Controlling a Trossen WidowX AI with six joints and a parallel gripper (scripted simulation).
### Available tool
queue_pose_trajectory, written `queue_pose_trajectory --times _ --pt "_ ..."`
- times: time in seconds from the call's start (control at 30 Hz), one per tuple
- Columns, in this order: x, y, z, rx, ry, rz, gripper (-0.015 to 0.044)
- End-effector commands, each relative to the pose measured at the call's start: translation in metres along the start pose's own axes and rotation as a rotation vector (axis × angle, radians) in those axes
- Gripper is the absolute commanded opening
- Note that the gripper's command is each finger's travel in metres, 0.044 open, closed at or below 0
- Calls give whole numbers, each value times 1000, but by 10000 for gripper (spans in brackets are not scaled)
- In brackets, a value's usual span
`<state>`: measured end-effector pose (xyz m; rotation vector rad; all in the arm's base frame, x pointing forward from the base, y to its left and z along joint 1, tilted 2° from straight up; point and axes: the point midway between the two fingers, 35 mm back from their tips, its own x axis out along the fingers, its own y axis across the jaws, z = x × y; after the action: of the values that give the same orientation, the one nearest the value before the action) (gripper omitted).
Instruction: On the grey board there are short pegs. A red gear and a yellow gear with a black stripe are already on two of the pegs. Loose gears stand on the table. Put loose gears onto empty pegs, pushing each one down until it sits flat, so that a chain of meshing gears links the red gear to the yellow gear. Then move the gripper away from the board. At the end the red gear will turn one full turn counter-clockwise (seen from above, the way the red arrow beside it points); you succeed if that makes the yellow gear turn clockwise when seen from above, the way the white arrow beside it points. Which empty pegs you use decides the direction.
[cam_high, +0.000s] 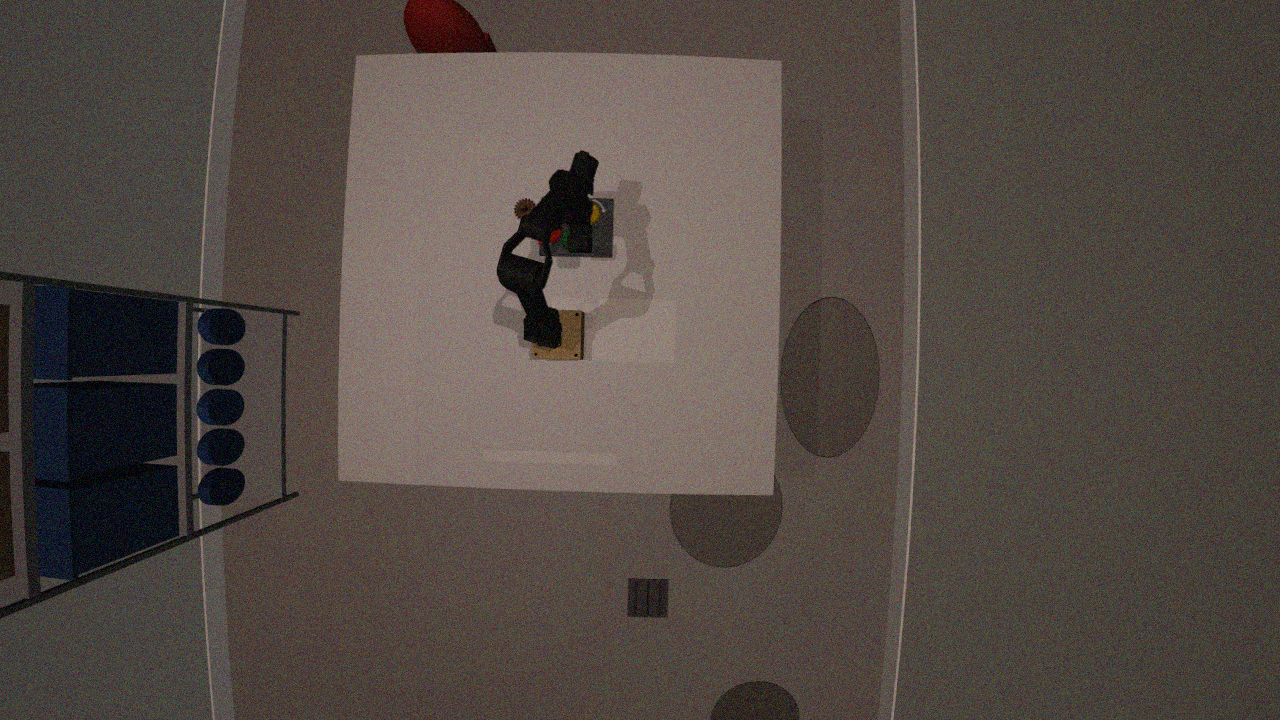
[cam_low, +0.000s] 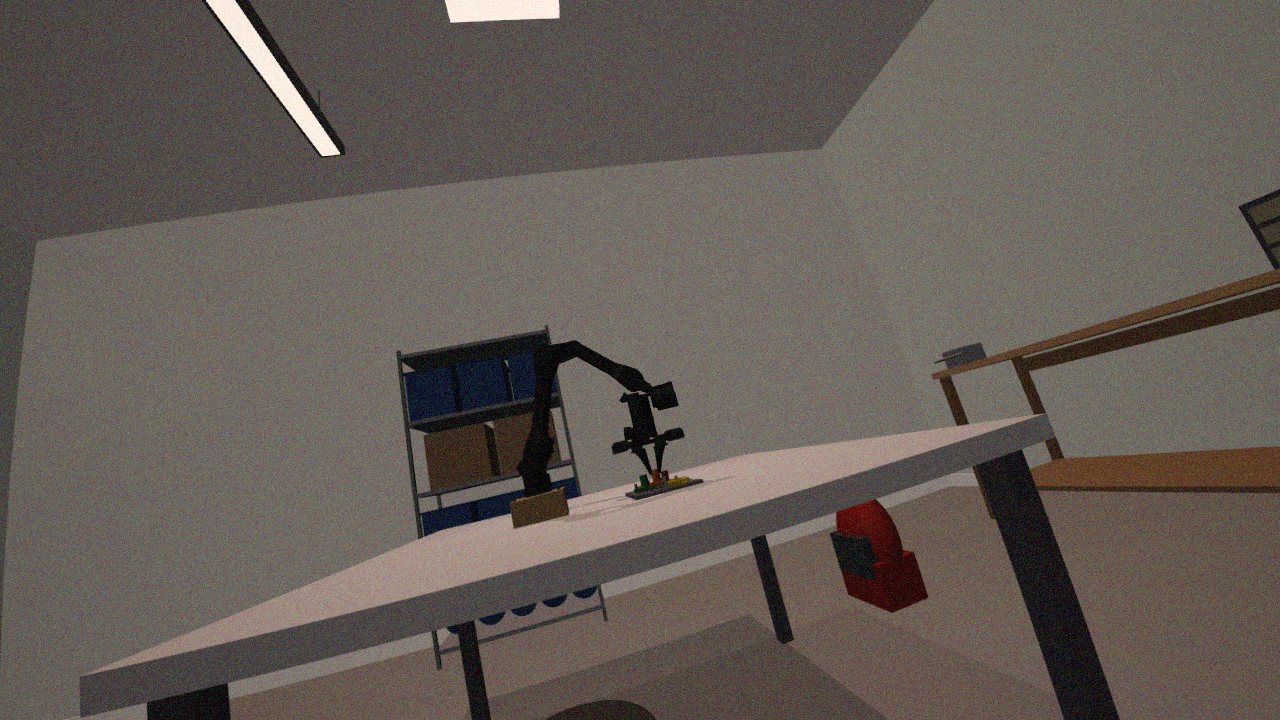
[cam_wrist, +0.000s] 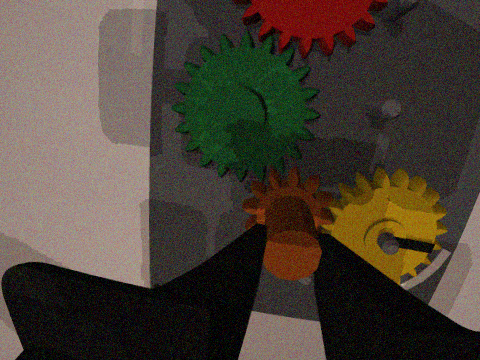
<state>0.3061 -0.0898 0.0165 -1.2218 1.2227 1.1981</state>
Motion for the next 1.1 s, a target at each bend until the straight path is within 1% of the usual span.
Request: queue_pose_trajectory --times 0.0,0.1,0.2,0.4,0.87,1.07 --pt "1 0 -1 100 0 0 0" --pt "1 0 -1 171 0 0 0" --pt "2 -1 -1 163 0 0 0" --pt "3 0 0 56 0 0 0" --pt "4 0 -1 -313 0 0 0" --pt "5 -1 0 -299 0 0 0"
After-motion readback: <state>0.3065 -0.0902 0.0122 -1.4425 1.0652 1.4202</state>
